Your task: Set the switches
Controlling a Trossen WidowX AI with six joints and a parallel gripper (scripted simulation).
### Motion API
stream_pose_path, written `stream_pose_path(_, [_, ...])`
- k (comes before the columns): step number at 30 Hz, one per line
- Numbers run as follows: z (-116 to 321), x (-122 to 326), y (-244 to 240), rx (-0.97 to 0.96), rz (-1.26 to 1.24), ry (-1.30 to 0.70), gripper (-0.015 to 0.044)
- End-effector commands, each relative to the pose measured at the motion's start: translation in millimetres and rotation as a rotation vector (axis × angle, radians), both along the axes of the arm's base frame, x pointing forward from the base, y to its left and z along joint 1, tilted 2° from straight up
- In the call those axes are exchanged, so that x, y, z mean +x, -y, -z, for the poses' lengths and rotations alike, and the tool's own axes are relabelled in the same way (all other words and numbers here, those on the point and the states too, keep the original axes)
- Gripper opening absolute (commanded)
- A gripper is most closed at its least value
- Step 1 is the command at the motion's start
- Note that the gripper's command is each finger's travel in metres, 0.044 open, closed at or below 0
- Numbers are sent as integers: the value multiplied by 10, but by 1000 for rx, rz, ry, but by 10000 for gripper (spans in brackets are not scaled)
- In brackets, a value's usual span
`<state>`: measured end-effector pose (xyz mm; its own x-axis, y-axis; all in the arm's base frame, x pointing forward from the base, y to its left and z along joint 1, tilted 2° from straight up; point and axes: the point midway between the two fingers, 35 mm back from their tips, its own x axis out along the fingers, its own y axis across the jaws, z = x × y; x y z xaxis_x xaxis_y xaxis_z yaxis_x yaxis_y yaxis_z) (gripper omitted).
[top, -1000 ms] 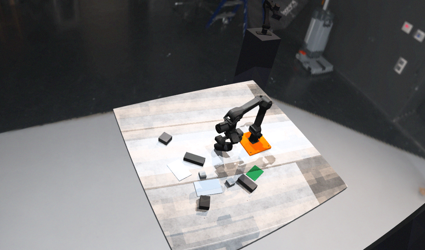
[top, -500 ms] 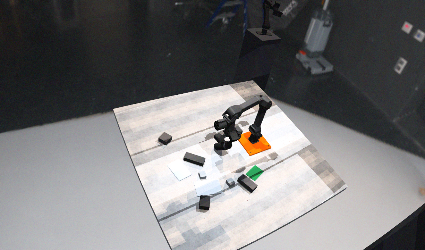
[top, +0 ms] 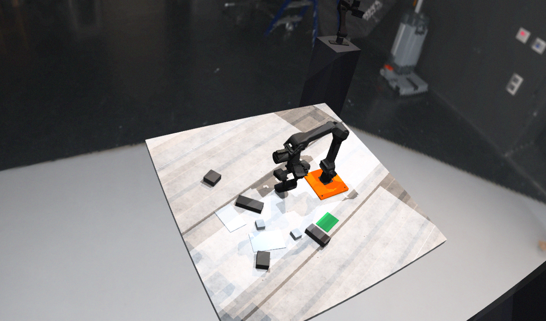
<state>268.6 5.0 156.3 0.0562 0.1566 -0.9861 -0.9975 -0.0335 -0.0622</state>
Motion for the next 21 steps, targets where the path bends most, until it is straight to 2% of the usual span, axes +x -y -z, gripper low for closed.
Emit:
stream_pose_path(1, [-17, 10, 49, 0, -2, 4, 336])
stream_pose_path(21, [-58, 13, 216, 39, -5, 3, 336])
